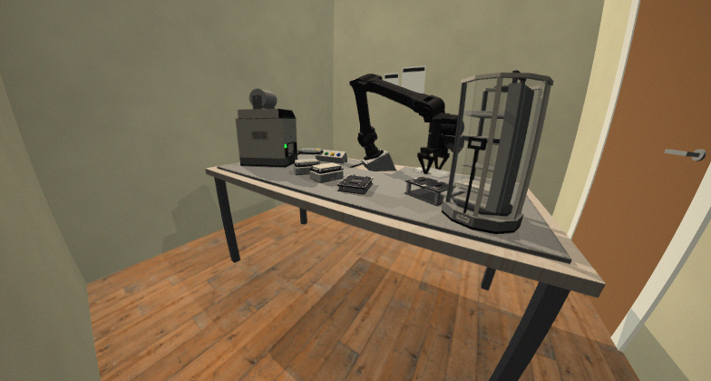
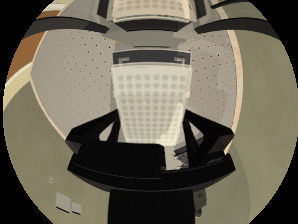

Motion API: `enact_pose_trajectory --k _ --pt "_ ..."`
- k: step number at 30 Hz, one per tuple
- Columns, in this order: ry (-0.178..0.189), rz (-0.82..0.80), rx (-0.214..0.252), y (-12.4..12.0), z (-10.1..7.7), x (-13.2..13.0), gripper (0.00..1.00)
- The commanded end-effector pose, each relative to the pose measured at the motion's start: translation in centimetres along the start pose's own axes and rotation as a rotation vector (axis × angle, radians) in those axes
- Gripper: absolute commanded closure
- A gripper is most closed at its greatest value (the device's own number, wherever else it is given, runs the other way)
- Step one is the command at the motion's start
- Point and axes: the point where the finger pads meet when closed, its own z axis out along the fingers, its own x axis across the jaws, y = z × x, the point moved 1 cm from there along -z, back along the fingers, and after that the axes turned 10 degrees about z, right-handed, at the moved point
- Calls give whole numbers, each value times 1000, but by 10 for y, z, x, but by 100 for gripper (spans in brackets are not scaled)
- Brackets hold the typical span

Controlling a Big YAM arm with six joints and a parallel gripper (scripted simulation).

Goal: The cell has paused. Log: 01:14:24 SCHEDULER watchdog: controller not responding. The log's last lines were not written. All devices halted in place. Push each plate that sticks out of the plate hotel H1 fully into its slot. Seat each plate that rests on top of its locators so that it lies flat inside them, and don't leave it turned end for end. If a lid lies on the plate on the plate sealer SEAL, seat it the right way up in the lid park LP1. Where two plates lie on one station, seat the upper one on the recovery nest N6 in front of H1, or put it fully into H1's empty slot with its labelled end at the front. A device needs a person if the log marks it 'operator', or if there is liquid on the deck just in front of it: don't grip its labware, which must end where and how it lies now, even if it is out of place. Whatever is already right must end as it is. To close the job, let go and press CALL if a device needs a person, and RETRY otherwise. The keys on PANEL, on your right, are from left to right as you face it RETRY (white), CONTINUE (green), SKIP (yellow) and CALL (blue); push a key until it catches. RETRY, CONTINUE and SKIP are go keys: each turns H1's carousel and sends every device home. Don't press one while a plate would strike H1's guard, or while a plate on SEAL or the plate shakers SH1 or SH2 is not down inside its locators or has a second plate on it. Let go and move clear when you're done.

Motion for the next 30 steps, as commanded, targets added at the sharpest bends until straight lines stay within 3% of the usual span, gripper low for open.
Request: enact_pose_trajectory --k 1,30 --pt "-2 8 18 0 20 -6 18" --pt "-2 9 18 -1 32 -6 18"
